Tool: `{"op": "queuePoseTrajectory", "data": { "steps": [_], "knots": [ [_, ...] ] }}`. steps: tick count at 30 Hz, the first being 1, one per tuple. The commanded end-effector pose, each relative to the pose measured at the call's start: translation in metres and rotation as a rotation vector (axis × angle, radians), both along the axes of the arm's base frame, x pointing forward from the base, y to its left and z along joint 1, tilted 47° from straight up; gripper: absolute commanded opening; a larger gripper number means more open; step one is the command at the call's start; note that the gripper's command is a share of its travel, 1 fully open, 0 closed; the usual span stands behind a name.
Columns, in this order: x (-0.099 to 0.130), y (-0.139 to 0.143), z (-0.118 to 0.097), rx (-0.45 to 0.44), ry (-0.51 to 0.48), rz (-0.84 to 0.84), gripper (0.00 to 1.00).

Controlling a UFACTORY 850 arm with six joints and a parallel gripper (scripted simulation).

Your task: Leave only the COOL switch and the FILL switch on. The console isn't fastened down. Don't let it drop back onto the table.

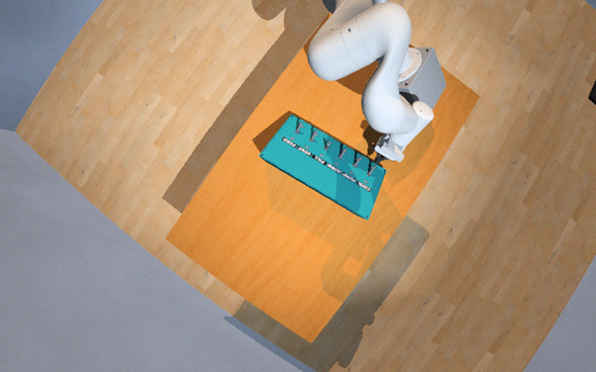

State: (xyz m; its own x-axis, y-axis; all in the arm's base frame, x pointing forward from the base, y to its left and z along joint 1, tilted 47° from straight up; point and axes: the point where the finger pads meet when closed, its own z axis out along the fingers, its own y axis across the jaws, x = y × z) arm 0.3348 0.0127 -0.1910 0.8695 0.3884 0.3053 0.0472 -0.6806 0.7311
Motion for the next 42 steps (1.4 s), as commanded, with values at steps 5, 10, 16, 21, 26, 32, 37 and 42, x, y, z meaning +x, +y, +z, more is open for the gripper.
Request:
{"op": "queuePoseTrajectory", "data": {
  "steps": [5, 10, 16, 21, 26, 32, 37, 42],
  "knots": [
    [0.001, 0.001, 0.000, 0.001, -0.001, 0.001, 0.00],
    [0.002, 0.001, 0.001, 0.001, -0.001, 0.001, 0.00],
    [0.003, 0.002, 0.001, 0.001, -0.001, 0.001, 0.00],
    [0.006, 0.003, 0.002, 0.001, -0.001, 0.001, 0.00],
    [0.009, 0.004, 0.003, 0.001, -0.001, 0.001, 0.00],
    [0.012, 0.006, 0.004, 0.001, -0.001, 0.001, 0.00],
    [0.016, 0.007, 0.006, 0.001, -0.001, 0.001, 0.00],
    [0.020, 0.009, 0.007, 0.001, -0.001, 0.001, 0.00]
  ]
}}
